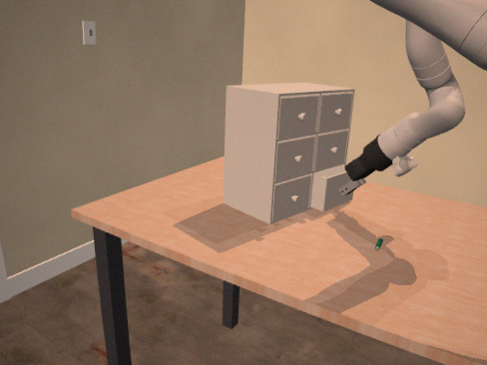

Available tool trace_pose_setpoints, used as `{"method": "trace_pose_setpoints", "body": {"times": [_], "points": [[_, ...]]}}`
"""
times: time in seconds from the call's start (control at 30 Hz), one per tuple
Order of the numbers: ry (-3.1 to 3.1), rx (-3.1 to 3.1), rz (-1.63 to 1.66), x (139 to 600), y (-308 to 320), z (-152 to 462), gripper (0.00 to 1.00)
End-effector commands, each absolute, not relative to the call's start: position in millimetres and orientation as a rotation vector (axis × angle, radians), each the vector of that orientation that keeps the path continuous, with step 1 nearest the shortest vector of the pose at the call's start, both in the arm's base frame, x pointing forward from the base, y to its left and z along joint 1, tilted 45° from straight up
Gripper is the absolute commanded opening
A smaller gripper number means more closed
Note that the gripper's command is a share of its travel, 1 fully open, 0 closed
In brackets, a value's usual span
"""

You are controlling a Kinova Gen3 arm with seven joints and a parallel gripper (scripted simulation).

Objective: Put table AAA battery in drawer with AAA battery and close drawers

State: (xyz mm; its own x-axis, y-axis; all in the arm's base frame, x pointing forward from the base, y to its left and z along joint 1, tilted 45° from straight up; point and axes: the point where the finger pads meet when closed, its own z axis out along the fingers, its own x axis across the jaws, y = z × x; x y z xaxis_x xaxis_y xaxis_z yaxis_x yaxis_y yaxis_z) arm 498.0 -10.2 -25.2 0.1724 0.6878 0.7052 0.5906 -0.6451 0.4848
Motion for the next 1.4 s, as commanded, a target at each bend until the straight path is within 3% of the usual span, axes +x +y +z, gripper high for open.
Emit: {"method": "trace_pose_setpoints", "body": {"times": [0.0,1.37], "points": [[1.271,2.33,1.487,495.7,-10.8,-25.3,0.37],[1.271,2.33,1.487,477.2,-6.6,-24.9,0.37]]}}
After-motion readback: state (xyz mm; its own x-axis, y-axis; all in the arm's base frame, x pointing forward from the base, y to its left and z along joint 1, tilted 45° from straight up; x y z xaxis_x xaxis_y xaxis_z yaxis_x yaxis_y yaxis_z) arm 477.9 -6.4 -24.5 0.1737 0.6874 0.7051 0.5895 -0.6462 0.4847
